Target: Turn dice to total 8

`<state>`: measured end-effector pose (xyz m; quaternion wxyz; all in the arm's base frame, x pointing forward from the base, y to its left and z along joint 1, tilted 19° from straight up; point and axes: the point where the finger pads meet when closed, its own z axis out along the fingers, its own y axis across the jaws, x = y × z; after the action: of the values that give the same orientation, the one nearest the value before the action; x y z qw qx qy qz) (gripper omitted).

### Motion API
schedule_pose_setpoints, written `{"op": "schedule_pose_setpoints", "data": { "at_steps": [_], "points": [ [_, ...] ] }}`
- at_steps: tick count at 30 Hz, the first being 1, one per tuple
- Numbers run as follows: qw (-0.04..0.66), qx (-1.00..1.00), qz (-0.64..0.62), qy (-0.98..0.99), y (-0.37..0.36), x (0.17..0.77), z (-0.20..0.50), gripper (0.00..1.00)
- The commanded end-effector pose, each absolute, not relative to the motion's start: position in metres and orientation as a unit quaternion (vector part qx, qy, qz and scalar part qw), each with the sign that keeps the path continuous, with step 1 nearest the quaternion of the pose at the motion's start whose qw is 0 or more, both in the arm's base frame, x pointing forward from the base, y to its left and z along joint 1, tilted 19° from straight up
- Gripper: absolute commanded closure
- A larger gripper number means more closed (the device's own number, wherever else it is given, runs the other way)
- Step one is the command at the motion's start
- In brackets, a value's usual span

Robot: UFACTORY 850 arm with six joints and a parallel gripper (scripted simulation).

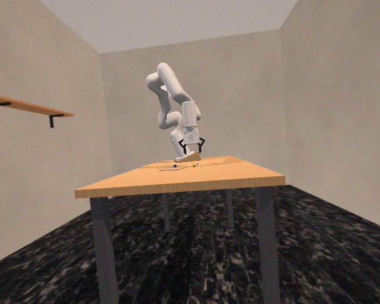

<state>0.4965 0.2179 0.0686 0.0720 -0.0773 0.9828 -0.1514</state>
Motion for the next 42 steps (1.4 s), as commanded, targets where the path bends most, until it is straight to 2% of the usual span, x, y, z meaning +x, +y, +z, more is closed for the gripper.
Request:
{"op": "schedule_pose_setpoints", "data": {
  "at_steps": [1,6,7,42],
  "points": [
    [0.068,-0.085,-0.151,0.983,0.2191,0.4972,0.0690,0.00],
    [0.067,-0.091,-0.151,0.982,0.2195,0.4973,0.0688,0.00],
    [0.067,-0.091,-0.151,0.982,0.2195,0.4973,0.0688,0.69],
    [0.067,-0.091,-0.151,0.982,0.2195,0.4973,0.0688,0.69]
  ]
}}
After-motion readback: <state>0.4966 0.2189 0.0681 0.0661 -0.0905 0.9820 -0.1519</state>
